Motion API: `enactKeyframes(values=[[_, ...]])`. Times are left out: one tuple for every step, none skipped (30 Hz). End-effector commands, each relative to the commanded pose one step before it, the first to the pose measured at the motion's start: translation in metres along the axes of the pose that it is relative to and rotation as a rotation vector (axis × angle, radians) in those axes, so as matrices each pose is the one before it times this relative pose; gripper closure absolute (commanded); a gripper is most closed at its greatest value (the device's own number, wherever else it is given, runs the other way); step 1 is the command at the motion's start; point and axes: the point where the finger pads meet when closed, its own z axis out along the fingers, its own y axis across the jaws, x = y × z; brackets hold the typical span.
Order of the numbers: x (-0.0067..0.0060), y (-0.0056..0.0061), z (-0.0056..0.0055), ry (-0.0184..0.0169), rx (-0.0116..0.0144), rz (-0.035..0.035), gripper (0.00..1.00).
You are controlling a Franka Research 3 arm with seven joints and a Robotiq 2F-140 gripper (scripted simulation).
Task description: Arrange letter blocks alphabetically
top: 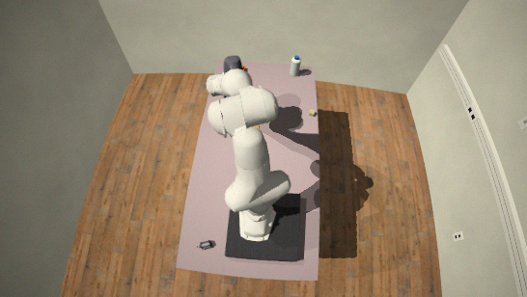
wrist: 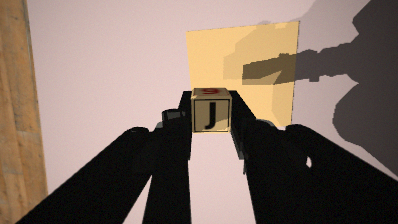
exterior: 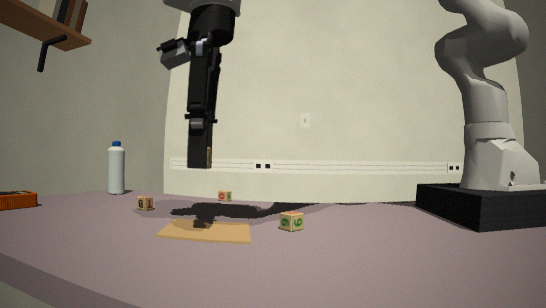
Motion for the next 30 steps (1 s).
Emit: enactKeyframes(values=[[0.00043,0.00077,0.00601,0.00222,0.00013,-0.02144,0.76],[-0.00002,0.00001,0.00288,0.00000,0.00000,0.00000,0.76],[-0.00002,0.00001,0.00332,0.00000,0.00000,0.00000,0.76],[0.00000,0.00000,0.00000,0.00000,0.00000,0.00000,0.76],[0.00000,0.00000,0.00000,0.00000,0.00000,0.00000,0.76],[-0.00002,0.00002,0.00370,0.00000,0.00000,0.00000,0.76],[-0.00002,0.00002,0.00405,0.00000,0.00000,0.00000,0.76],[-0.00002,0.00002,0.00435,0.00000,0.00000,0.00000,0.76],[-0.00003,0.00002,0.00460,0.00000,0.00000,0.00000,0.76],[-0.00003,0.00002,0.00478,0.00000,0.00000,0.00000,0.76],[-0.00003,0.00002,0.00490,0.00000,0.00000,0.00000,0.76],[-0.00003,0.00002,0.00497,0.00000,0.00000,0.00000,0.76],[-0.00003,0.00002,0.00497,0.00000,0.00000,0.00000,0.76],[-0.00003,0.00002,0.00491,0.00000,0.00000,0.00000,0.76],[-0.00003,0.00002,0.00479,0.00000,0.00000,0.00000,0.76],[-0.00003,0.00002,0.00462,0.00000,0.00000,0.00000,0.76],[-0.00002,0.00002,0.00440,0.00000,0.00000,0.00000,0.76],[-0.00002,0.00002,0.00414,0.00000,0.00000,0.00000,0.76],[-0.00002,0.00002,0.00384,0.00000,0.00000,0.00000,0.76],[-0.00002,0.00002,0.00351,0.00000,0.00000,0.00000,0.76],[0.00000,0.00000,0.00000,0.00000,0.00000,0.00000,0.76],[0.00000,0.00000,0.00000,0.00000,0.00000,0.00000,0.76],[-0.00001,0.00001,0.00314,0.00000,0.00000,0.00000,0.76],[-0.00002,0.00001,0.00277,0.00000,0.00000,0.00000,0.76],[-0.00001,0.00001,0.00237,0.00000,0.00000,0.00000,0.76],[-0.00002,0.00001,0.00198,0.00000,0.00000,0.00000,0.76],[0.00000,0.00001,0.00158,0.00000,0.00000,0.00000,0.76],[-0.00001,0.00001,0.00121,0.00000,0.00000,0.00000,0.76],[-0.00001,0.00000,0.00087,0.00000,0.00000,0.00000,0.76],[-0.00001,0.00000,0.00056,0.00000,0.00000,0.00000,0.76]])
